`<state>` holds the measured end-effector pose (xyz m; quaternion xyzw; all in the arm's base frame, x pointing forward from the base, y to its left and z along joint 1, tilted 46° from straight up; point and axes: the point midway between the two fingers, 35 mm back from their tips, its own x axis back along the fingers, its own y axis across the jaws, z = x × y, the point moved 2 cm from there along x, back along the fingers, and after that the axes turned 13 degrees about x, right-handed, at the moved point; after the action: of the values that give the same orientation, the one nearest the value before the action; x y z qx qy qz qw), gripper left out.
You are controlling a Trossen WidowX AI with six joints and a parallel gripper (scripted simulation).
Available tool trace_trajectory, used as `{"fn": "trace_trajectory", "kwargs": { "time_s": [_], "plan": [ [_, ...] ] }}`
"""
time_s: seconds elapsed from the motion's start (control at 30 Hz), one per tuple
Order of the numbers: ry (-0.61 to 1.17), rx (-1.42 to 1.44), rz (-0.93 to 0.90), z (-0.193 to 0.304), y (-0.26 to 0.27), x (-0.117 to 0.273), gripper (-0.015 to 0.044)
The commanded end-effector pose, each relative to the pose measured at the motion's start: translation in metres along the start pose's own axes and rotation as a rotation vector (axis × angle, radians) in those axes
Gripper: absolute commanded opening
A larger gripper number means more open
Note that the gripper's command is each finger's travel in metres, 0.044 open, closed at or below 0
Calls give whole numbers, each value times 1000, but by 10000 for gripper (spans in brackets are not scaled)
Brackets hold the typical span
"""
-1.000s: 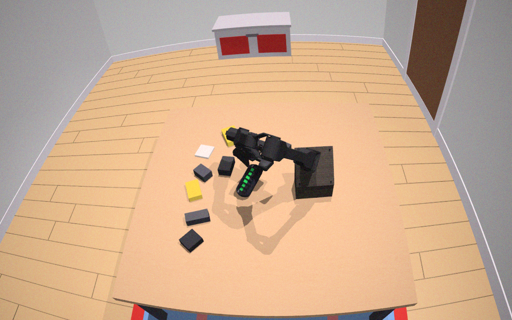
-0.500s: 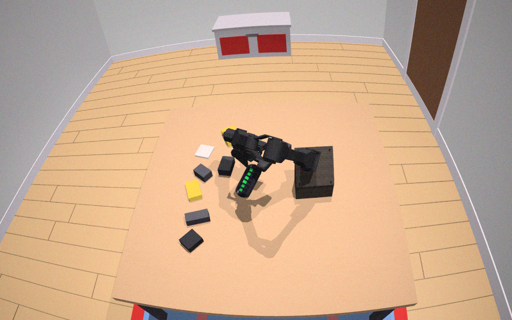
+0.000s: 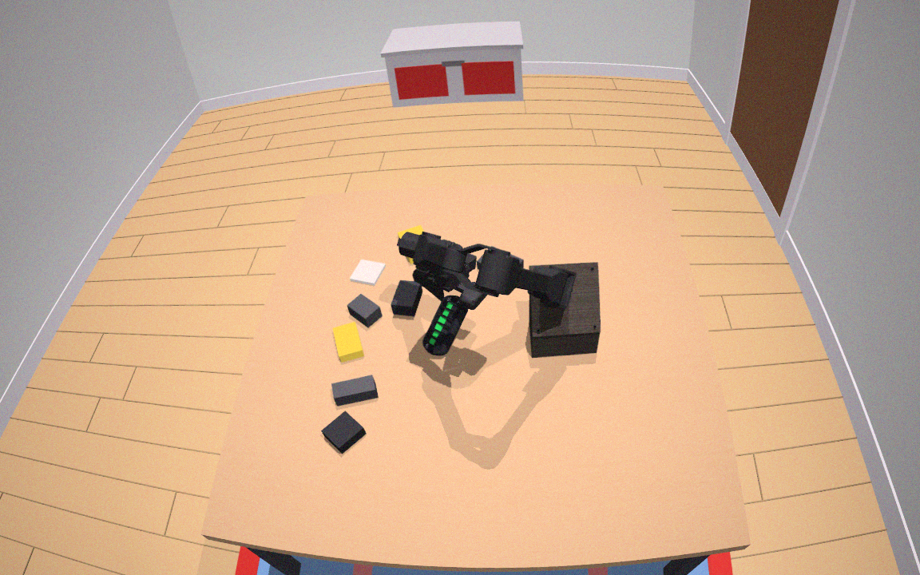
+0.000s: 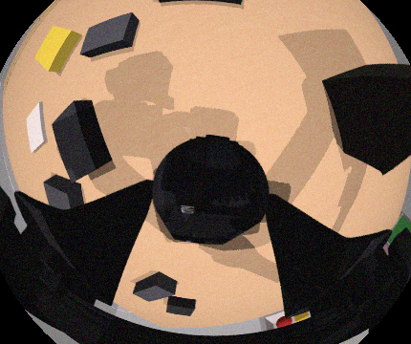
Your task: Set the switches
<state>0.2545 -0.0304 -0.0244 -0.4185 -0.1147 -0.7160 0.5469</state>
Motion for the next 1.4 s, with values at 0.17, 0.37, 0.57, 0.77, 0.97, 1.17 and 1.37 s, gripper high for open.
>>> {"fn": "trace_trajectory", "kwargs": {
  "time_s": [0.17, 0.37, 0.57, 0.77, 0.97, 1.17, 1.37],
  "plan": [
    [-10, 6, -7, 9, 2, 5, 337],
    [-18, 6, -5, 13, 3, 8, 337],
    [-26, 7, -3, 16, 3, 10, 338],
    [-36, 7, -1, 20, 4, 13, 338],
    [-47, 7, 2, 25, 5, 15, 338],
    [-59, 7, 5, 30, 6, 17, 338],
    [-70, 7, 7, 34, 7, 19, 338]
  ]
}}
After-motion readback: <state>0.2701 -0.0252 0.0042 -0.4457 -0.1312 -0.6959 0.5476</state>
